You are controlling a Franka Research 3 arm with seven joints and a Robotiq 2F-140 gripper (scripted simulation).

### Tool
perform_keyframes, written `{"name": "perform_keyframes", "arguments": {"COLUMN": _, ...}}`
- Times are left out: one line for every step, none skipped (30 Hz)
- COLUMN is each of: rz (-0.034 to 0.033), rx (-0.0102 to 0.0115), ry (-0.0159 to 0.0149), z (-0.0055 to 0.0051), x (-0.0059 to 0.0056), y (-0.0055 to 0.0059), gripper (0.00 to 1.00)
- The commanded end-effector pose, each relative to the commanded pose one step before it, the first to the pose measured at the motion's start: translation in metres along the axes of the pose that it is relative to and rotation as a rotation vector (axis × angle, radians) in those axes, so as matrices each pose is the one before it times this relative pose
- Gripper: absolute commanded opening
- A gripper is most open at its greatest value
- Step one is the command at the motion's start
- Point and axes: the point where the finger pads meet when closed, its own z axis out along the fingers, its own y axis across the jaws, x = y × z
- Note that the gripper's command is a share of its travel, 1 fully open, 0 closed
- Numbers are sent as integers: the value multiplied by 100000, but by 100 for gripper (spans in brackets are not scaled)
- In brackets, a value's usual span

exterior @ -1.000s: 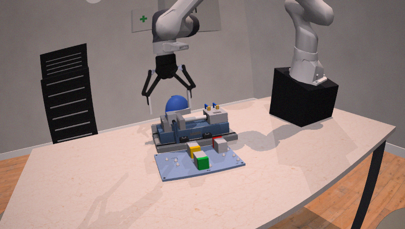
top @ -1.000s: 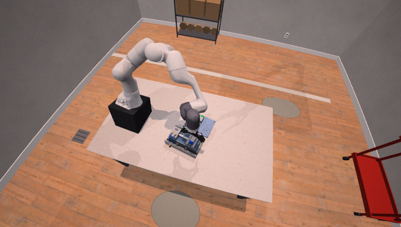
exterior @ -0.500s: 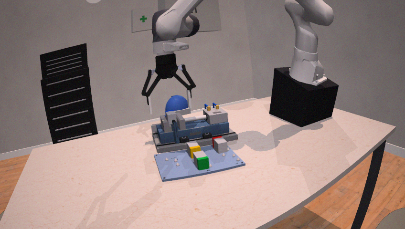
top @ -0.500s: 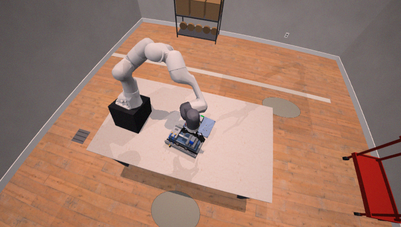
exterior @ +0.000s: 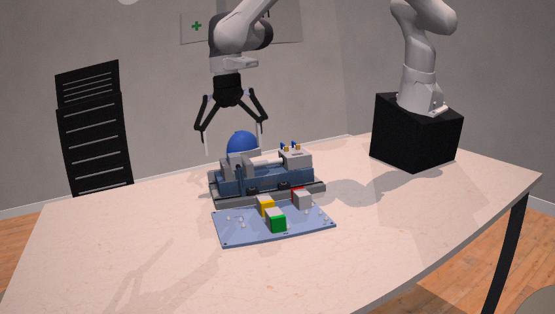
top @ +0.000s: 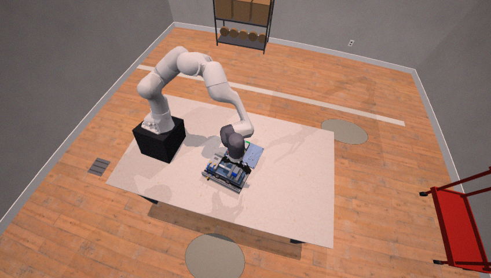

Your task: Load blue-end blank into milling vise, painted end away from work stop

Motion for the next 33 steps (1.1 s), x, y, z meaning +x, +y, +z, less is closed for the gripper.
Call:
{"name": "perform_keyframes", "arguments": {"rz": -68, "rx": 33, "ry": -73, "z": -188, "x": -5, "y": 2, "gripper": 100}}
{"name": "perform_keyframes", "arguments": {"rz": -22, "rx": 16, "ry": -23, "z": -60, "x": -1, "y": -2, "gripper": 100}}
{"name": "perform_keyframes", "arguments": {"rz": -22, "rx": 16, "ry": -23, "z": -60, "x": -1, "y": -2, "gripper": 100}}
{"name": "perform_keyframes", "arguments": {"rz": 0, "rx": 0, "ry": 0, "z": 0, "x": 0, "y": 0, "gripper": 100}}
{"name": "perform_keyframes", "arguments": {"rz": 0, "rx": 0, "ry": 0, "z": 0, "x": 0, "y": 0, "gripper": 100}}
{"name": "perform_keyframes", "arguments": {"rz": 0, "rx": 0, "ry": 0, "z": 0, "x": 0, "y": 0, "gripper": 100}}
{"name": "perform_keyframes", "arguments": {"rz": 0, "rx": 0, "ry": 0, "z": 0, "x": 0, "y": 0, "gripper": 100}}
{"name": "perform_keyframes", "arguments": {"rz": 0, "rx": 0, "ry": 0, "z": 0, "x": 0, "y": 0, "gripper": 100}}
{"name": "perform_keyframes", "arguments": {"rz": 0, "rx": 0, "ry": 0, "z": 0, "x": 0, "y": 0, "gripper": 100}}
{"name": "perform_keyframes", "arguments": {"rz": 0, "rx": 0, "ry": 0, "z": 0, "x": 0, "y": 0, "gripper": 100}}
{"name": "perform_keyframes", "arguments": {"rz": 0, "rx": 0, "ry": 0, "z": 0, "x": 0, "y": 0, "gripper": 100}}
{"name": "perform_keyframes", "arguments": {"rz": 0, "rx": 0, "ry": 0, "z": 0, "x": 0, "y": 0, "gripper": 100}}
{"name": "perform_keyframes", "arguments": {"rz": 0, "rx": 0, "ry": 0, "z": 0, "x": 0, "y": 0, "gripper": 100}}
{"name": "perform_keyframes", "arguments": {"rz": 0, "rx": 0, "ry": 0, "z": 0, "x": 0, "y": 0, "gripper": 100}}
{"name": "perform_keyframes", "arguments": {"rz": 0, "rx": 0, "ry": 0, "z": 0, "x": 0, "y": 0, "gripper": 100}}
{"name": "perform_keyframes", "arguments": {"rz": -48, "rx": -222, "ry": 30, "z": -34, "x": -9, "y": 104, "gripper": 100}}
{"name": "perform_keyframes", "arguments": {"rz": 12, "rx": 56, "ry": -8, "z": -60, "x": -1, "y": -6, "gripper": 100}}
{"name": "perform_keyframes", "arguments": {"rz": 12, "rx": 56, "ry": -8, "z": -60, "x": -1, "y": -6, "gripper": 100}}
{"name": "perform_keyframes", "arguments": {"rz": 12, "rx": 56, "ry": -8, "z": -60, "x": -1, "y": -6, "gripper": 100}}
{"name": "perform_keyframes", "arguments": {"rz": 12, "rx": 56, "ry": -8, "z": -60, "x": -1, "y": -6, "gripper": 100}}
{"name": "perform_keyframes", "arguments": {"rz": 0, "rx": 0, "ry": 0, "z": 0, "x": 0, "y": 0, "gripper": 100}}
{"name": "perform_keyframes", "arguments": {"rz": 0, "rx": 0, "ry": 0, "z": 0, "x": 0, "y": 0, "gripper": 100}}
{"name": "perform_keyframes", "arguments": {"rz": 0, "rx": 0, "ry": 0, "z": 0, "x": 0, "y": 0, "gripper": 100}}
{"name": "perform_keyframes", "arguments": {"rz": 0, "rx": 0, "ry": 0, "z": 0, "x": 0, "y": 0, "gripper": 100}}
{"name": "perform_keyframes", "arguments": {"rz": 0, "rx": 0, "ry": 0, "z": 0, "x": 0, "y": 0, "gripper": 100}}
{"name": "perform_keyframes", "arguments": {"rz": 0, "rx": 0, "ry": 0, "z": 0, "x": 0, "y": 0, "gripper": 100}}
{"name": "perform_keyframes", "arguments": {"rz": 0, "rx": 0, "ry": 0, "z": 0, "x": 0, "y": 0, "gripper": 100}}
{"name": "perform_keyframes", "arguments": {"rz": 0, "rx": 0, "ry": 0, "z": 0, "x": 0, "y": 0, "gripper": 100}}
{"name": "perform_keyframes", "arguments": {"rz": 0, "rx": 0, "ry": 0, "z": 0, "x": 0, "y": 0, "gripper": 100}}
{"name": "perform_keyframes", "arguments": {"rz": 0, "rx": 0, "ry": 0, "z": 0, "x": 0, "y": 0, "gripper": 100}}
{"name": "perform_keyframes", "arguments": {"rz": 0, "rx": 0, "ry": 0, "z": 0, "x": 0, "y": 0, "gripper": 100}}
{"name": "perform_keyframes", "arguments": {"rz": 0, "rx": 0, "ry": 0, "z": 0, "x": 0, "y": 0, "gripper": 100}}
{"name": "perform_keyframes", "arguments": {"rz": -99, "rx": -145, "ry": 24, "z": 3, "x": -32, "y": 31, "gripper": 100}}
